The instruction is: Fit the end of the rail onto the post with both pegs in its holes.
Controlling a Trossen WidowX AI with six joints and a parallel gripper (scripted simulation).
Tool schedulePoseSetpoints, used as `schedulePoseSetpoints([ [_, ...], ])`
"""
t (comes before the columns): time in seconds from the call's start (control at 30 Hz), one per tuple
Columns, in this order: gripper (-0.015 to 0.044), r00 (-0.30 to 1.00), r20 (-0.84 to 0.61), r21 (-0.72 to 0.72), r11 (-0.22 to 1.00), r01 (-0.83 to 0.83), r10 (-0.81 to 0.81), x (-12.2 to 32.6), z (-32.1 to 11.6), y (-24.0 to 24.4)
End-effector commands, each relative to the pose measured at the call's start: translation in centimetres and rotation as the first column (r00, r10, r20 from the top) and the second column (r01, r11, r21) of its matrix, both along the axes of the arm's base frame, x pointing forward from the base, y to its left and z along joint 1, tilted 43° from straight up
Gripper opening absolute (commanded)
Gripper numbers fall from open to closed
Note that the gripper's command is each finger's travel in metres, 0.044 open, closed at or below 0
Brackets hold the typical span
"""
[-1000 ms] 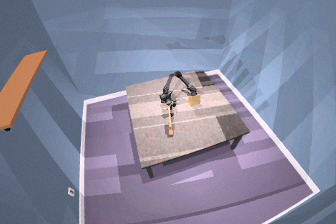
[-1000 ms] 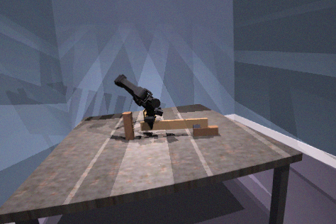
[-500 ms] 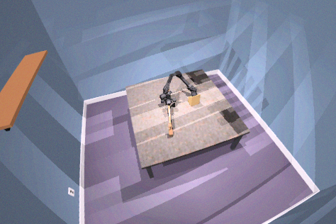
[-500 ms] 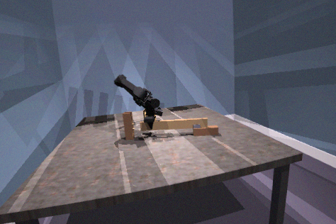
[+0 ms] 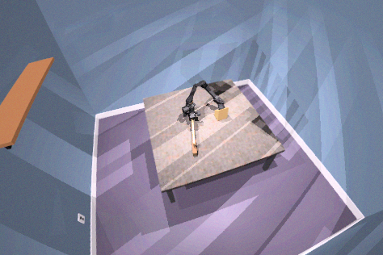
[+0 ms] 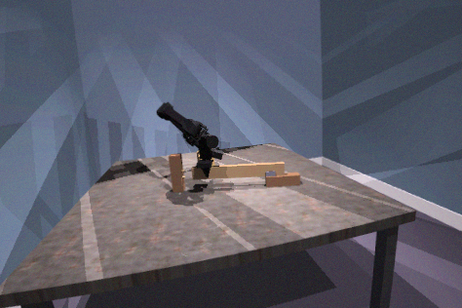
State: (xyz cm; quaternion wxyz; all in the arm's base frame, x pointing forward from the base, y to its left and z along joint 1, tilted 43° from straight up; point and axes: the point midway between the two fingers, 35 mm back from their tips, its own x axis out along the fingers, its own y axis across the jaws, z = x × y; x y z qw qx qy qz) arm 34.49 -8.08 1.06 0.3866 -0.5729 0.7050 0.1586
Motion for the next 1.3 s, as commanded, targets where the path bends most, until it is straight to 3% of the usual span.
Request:
schedulePoseSetpoints([
  [0.0, 0.0000, 1.000, 0.000, 0.002, 1.000, -0.006, 0.006, -0.02, 0.27, 0.01],
  [1.27, 0.0000, 1.000, 0.000, 0.001, 1.000, -0.006, 0.006, -0.43, 0.90, -0.89],
])
